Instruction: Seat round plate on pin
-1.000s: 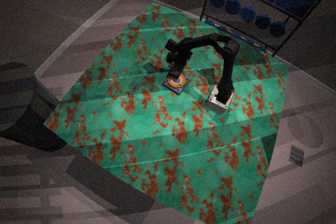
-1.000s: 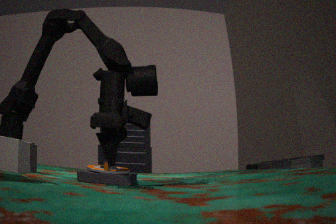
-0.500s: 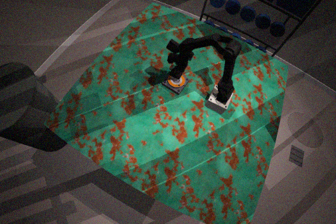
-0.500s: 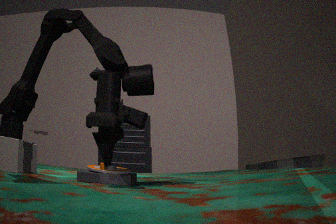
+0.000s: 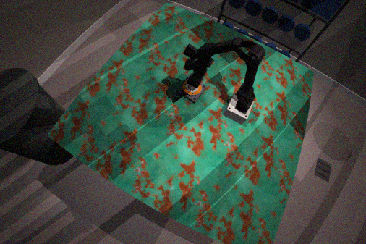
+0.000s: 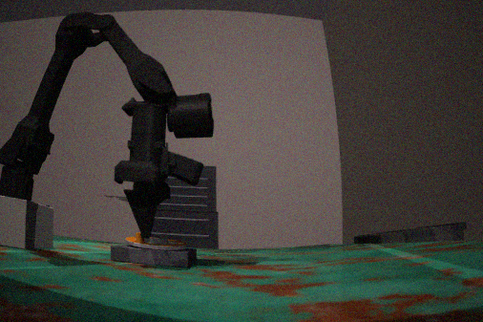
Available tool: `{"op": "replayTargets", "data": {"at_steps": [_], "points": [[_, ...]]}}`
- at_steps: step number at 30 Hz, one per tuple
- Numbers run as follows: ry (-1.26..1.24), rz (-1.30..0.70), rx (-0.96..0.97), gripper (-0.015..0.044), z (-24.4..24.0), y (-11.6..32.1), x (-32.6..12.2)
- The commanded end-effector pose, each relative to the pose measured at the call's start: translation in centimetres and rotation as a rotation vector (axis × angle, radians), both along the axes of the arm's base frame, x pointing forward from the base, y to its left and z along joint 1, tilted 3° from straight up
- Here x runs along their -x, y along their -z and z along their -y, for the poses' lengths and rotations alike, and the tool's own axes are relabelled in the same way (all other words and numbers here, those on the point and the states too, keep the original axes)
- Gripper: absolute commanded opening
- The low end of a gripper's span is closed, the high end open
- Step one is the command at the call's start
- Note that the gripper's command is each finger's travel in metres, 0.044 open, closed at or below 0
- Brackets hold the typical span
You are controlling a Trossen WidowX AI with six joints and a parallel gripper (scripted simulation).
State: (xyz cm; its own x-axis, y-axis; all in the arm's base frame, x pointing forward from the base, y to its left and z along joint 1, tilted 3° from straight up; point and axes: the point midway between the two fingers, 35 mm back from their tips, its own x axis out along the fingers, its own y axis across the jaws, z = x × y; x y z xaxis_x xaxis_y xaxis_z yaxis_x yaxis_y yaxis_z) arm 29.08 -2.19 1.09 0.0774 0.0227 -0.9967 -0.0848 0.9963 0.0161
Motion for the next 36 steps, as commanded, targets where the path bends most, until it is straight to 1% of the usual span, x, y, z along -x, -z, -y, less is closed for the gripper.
{"op": "replayTargets", "data": {"at_steps": [1, 36], "points": [[-0.006, -0.007, -0.005, 0.0, -0.2, 0.1, 0.9], [-0.006, -0.009, -0.007, 0.0, -2.5, -0.2, 4.0]]}}
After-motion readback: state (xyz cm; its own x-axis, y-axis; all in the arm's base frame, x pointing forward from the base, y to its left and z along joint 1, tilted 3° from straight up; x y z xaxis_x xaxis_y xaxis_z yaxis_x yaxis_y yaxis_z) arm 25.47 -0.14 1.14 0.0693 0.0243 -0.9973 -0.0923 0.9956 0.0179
